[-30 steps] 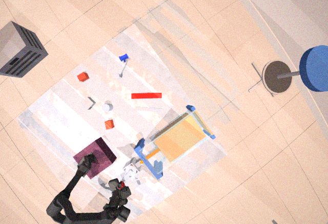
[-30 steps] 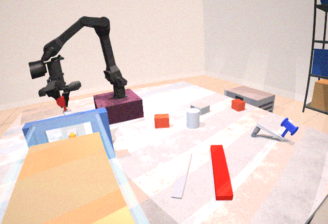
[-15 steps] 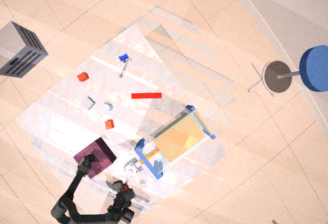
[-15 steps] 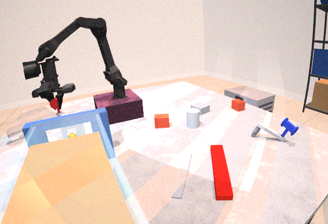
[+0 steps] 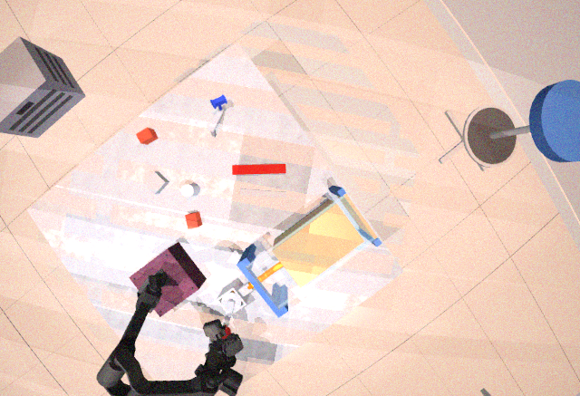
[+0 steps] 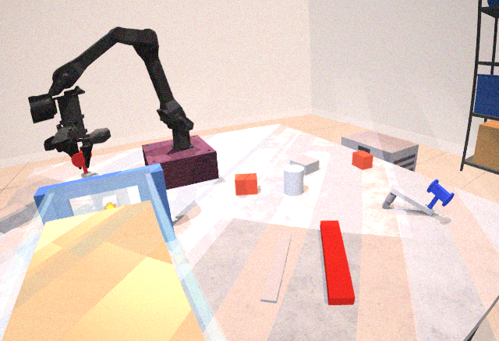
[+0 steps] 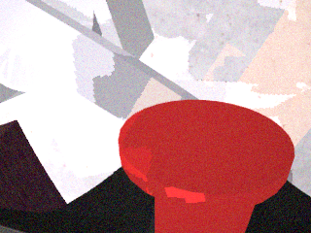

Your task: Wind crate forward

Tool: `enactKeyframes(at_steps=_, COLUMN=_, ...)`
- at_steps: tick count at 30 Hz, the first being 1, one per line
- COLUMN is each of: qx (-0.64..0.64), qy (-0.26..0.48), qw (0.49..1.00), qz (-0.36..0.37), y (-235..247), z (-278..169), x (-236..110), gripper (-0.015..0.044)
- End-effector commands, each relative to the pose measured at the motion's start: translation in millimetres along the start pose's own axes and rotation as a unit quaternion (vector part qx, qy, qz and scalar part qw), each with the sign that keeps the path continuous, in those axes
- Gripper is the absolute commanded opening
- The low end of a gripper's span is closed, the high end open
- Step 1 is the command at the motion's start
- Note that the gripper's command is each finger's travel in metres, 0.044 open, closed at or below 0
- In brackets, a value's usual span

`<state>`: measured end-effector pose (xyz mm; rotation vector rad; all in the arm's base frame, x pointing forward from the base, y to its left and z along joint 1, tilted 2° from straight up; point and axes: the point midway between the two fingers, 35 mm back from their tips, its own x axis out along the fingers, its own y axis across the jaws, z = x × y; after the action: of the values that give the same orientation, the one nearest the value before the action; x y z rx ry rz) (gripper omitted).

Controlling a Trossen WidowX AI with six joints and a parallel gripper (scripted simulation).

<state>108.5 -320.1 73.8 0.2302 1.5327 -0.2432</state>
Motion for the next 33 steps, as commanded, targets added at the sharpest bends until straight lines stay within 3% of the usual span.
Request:
enactKeyframes(at_steps=1, qx=-0.006, qy=-0.018, qw=1.000, qz=-0.012, y=-8.3, z=20.4, x=-0.4, gripper=0.0000)
enactKeyframes(at_steps=33, qx=-0.006, qy=-0.020, qw=1.000, qz=-0.012, y=-11.5, z=61.8, x=-2.8, gripper=0.0000)
